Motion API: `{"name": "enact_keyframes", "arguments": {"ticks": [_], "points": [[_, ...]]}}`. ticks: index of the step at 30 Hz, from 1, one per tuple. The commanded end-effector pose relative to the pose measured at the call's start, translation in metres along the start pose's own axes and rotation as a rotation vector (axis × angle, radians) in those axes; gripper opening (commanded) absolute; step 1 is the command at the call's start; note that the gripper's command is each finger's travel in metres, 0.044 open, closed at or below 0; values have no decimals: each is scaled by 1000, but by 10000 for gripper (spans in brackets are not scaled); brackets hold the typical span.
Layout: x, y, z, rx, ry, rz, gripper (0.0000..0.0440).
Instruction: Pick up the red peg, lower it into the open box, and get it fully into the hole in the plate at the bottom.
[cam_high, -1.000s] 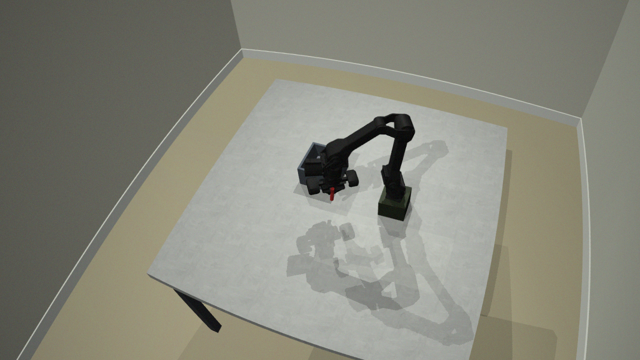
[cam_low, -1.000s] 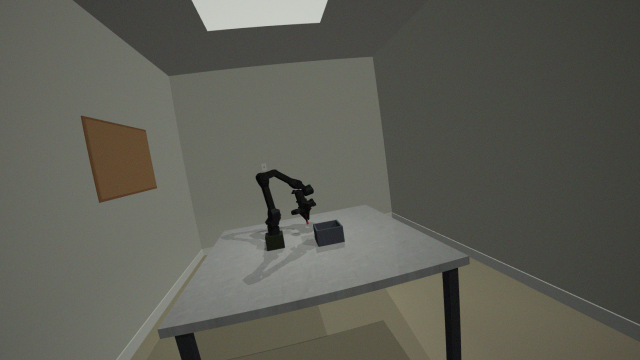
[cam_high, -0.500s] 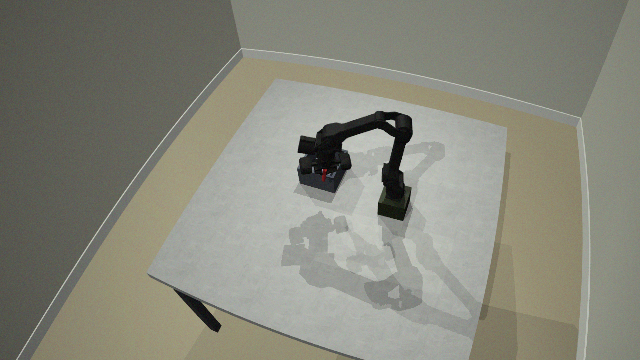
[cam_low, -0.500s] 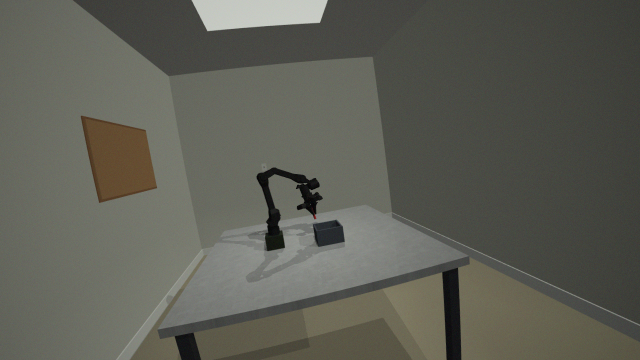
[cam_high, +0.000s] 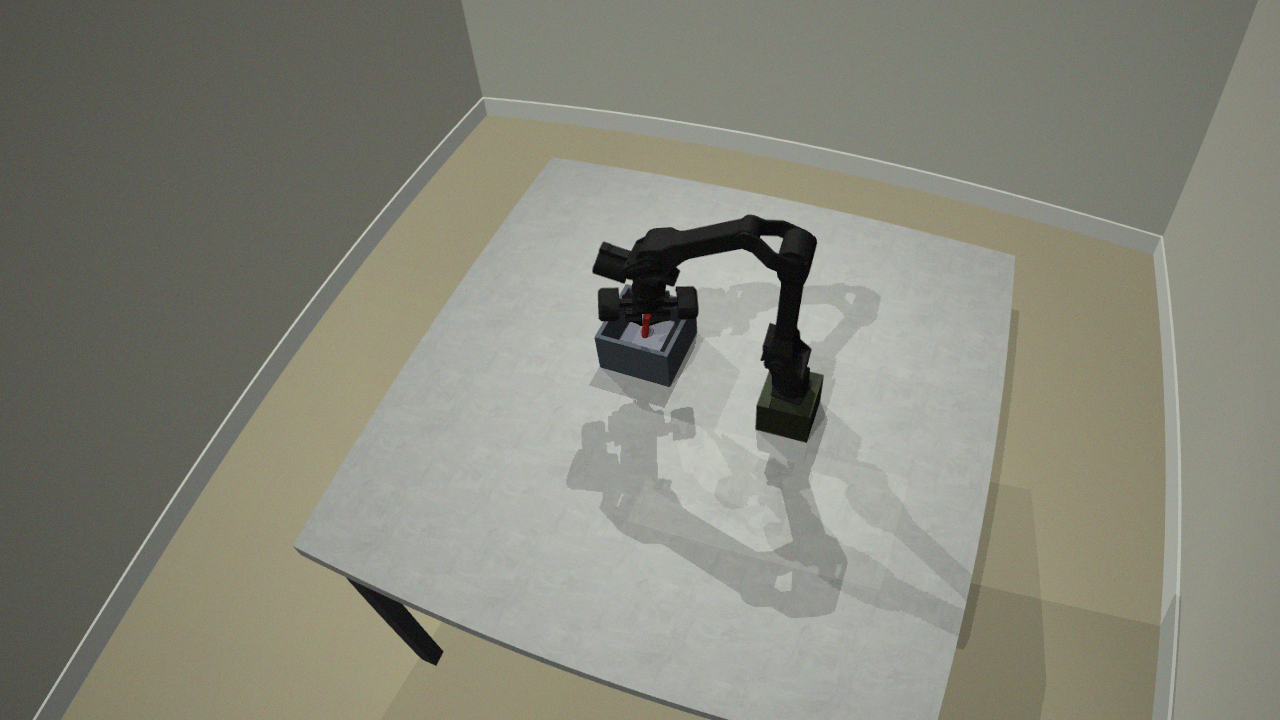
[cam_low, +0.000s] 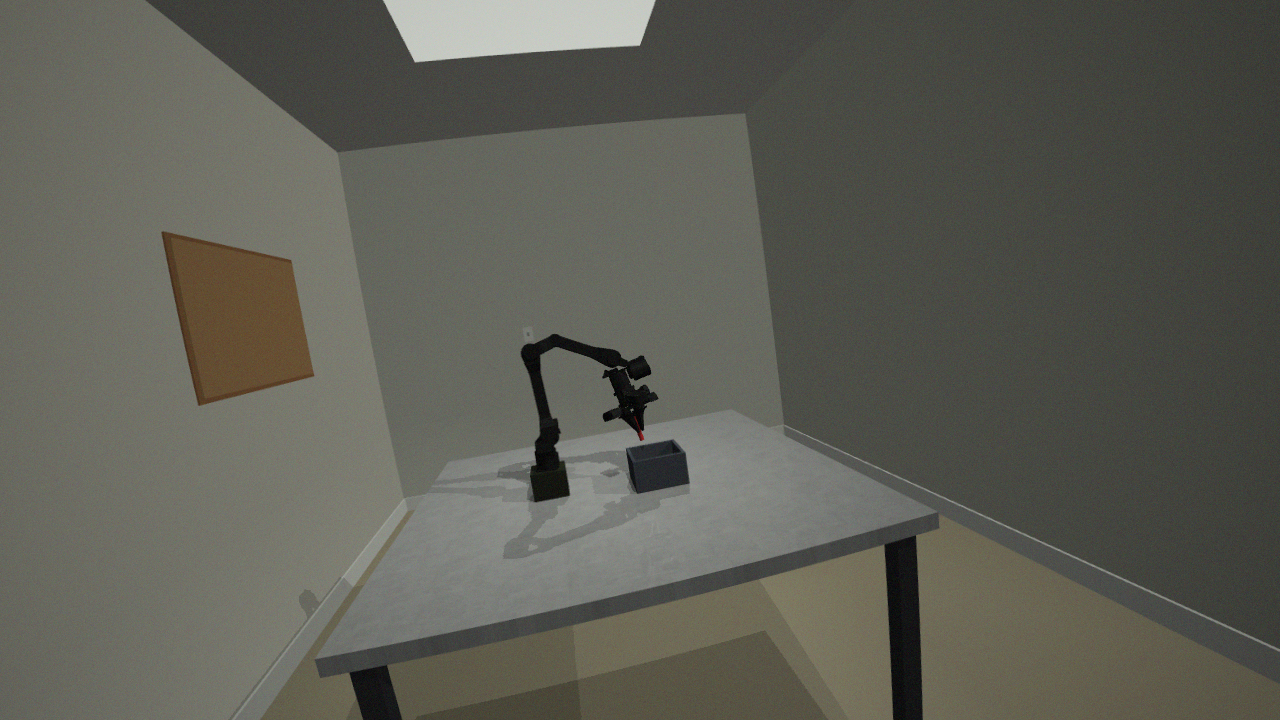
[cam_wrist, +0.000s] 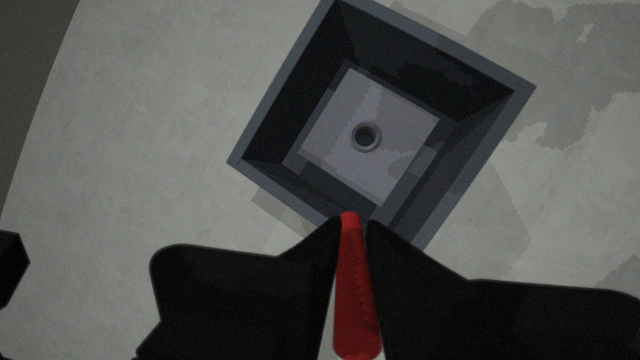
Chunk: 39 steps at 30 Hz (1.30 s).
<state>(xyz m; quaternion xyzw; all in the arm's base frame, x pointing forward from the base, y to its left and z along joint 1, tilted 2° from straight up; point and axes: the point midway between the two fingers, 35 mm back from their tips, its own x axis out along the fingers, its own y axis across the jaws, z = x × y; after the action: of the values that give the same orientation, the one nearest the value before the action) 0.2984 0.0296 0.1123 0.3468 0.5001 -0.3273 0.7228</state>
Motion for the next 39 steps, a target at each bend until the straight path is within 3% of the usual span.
{"name": "enact_keyframes", "arguments": {"ticks": [1, 13, 24, 29, 32, 39], "points": [[6, 1, 14, 22, -6, -2, 0], [32, -2, 45, 88, 7, -21, 8], [65, -6, 52, 100, 54, -63, 23], [81, -10, 53, 77, 70, -89, 137], [86, -9, 55, 66, 77, -104, 156], [91, 3, 76, 53, 59, -90, 322]]}}
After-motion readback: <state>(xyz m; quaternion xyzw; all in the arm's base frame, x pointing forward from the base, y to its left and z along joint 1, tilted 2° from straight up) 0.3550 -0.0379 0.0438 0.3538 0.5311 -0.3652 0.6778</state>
